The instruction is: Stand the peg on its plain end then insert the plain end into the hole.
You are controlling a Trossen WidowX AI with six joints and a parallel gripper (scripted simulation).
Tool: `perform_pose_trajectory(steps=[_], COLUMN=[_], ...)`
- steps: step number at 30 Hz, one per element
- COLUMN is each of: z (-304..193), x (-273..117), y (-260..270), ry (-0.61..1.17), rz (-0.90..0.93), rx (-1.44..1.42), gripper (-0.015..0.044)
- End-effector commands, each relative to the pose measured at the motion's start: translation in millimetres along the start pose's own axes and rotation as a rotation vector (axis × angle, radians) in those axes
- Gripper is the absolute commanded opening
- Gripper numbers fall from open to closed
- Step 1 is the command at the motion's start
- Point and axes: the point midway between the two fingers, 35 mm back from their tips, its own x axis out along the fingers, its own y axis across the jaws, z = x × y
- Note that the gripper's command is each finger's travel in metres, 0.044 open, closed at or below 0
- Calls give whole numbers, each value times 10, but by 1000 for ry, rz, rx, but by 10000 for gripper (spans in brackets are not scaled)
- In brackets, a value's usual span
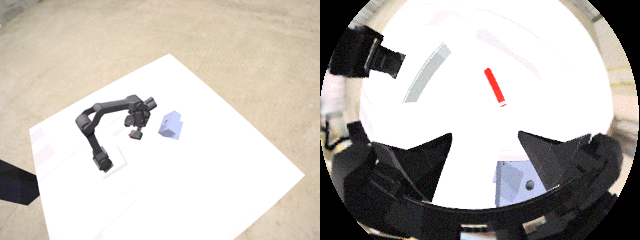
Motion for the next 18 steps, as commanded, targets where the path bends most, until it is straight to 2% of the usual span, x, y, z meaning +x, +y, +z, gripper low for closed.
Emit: perform_pose_trajectory(steps=[1,11,18], z=[120,466,486], x=[-30,-76,-55], y=[-79,-251,-266], ry=[-21,-77,-81], rz=[-17,-56,-59], rx=[-111,-426,-446], gripper=[440,440,440])
